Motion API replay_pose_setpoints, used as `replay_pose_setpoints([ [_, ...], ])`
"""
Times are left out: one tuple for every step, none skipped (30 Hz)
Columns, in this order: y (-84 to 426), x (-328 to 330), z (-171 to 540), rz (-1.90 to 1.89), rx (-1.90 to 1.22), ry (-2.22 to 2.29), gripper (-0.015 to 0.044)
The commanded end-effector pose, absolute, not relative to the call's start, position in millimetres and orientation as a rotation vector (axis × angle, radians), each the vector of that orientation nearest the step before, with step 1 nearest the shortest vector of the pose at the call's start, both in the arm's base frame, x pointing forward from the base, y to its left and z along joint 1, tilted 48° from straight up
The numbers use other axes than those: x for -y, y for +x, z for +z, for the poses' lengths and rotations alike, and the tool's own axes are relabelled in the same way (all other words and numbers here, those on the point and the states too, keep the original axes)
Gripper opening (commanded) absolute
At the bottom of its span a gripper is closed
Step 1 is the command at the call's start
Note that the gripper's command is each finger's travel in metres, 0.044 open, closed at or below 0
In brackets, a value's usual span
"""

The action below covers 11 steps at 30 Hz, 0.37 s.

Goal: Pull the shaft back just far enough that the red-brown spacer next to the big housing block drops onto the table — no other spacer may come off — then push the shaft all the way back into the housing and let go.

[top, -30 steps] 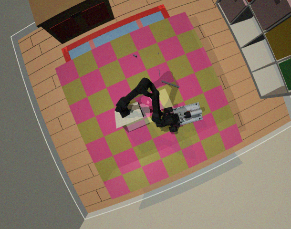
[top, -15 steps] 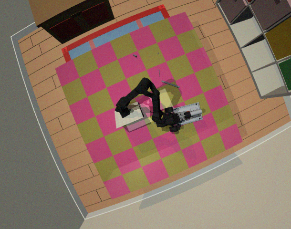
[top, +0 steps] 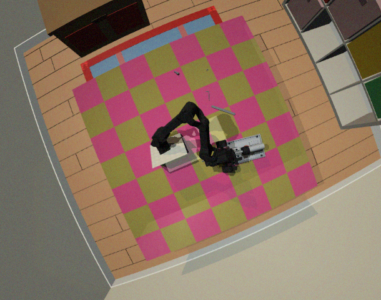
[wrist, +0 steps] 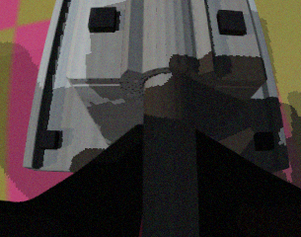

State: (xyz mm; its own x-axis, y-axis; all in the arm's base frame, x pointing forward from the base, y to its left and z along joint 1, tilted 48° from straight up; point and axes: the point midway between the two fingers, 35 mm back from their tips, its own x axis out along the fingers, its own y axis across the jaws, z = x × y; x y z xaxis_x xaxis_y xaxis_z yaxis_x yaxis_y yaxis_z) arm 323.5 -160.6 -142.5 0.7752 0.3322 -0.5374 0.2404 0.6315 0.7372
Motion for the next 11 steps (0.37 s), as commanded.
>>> replay_pose_setpoints([
  [323.5, 160.6, -142.5, 0.058, -0.707, 0.906, 0.0026],
  [323.5, 160.6, -142.5, 0.058, -0.707, 0.906, 0.0053],
  [323.5, 160.6, -142.5, 0.058, -0.707, 0.906, 0.0079],
  [323.5, 160.6, -142.5, 0.058, -0.707, 0.906, 0.0105],
  [323.5, 160.6, -142.5, 0.058, -0.707, 0.906, 0.0131],
  [323.5, 160.6, -142.5, 0.058, -0.707, 0.906, 0.0157],
  [323.5, 160.6, -142.5, 0.058, -0.707, 0.906, 0.0184],
  [323.5, 160.6, -142.5, 0.058, -0.707, 0.906, 0.021],
  [323.5, 160.6, -142.5, 0.058, -0.707, 0.906, 0.0236],
  [323.5, 160.6, -142.5, 0.058, -0.707, 0.906, 0.0263],
  [323.5, 160.6, -142.5, 0.058, -0.707, 0.906, 0.0289],
])
